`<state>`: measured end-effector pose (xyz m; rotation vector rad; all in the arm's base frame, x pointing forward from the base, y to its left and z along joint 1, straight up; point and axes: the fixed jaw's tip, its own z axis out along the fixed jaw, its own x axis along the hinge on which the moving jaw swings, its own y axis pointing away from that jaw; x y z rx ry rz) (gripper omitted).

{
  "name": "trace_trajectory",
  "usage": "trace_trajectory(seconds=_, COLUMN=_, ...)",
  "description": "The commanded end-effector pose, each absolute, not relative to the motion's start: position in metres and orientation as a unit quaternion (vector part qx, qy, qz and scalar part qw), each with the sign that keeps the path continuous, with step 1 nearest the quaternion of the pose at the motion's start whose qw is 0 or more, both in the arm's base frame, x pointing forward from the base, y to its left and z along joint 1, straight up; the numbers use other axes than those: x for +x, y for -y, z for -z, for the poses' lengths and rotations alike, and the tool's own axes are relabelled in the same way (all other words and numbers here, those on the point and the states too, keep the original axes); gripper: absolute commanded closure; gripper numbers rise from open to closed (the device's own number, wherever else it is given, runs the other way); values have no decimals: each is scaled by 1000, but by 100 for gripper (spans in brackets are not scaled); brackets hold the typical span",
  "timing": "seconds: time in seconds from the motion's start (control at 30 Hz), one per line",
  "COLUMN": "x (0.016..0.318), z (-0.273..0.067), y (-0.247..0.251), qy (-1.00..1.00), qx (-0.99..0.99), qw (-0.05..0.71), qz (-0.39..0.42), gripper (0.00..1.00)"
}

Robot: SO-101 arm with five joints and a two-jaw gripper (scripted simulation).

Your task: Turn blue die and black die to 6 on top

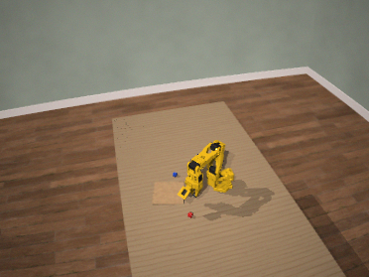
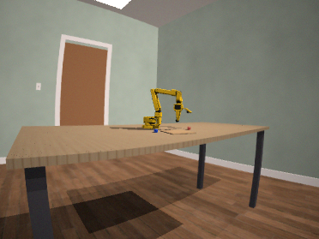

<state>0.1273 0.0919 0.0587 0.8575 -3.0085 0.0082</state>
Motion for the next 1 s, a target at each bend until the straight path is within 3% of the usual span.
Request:
trace_trajectory(seconds=0.0, x=130, z=-64, y=-95, qy=962, qx=274, qw=-17, qz=5, gripper=100)
trace_trajectory(seconds=0.67, x=131, z=-64, y=-95, qy=962, qx=273, qw=-20, qz=6, gripper=100)
trace_trajectory(seconds=0.97, x=143, z=-63, y=-99, qy=960, qx=266, qw=-89, qz=27, gripper=100)
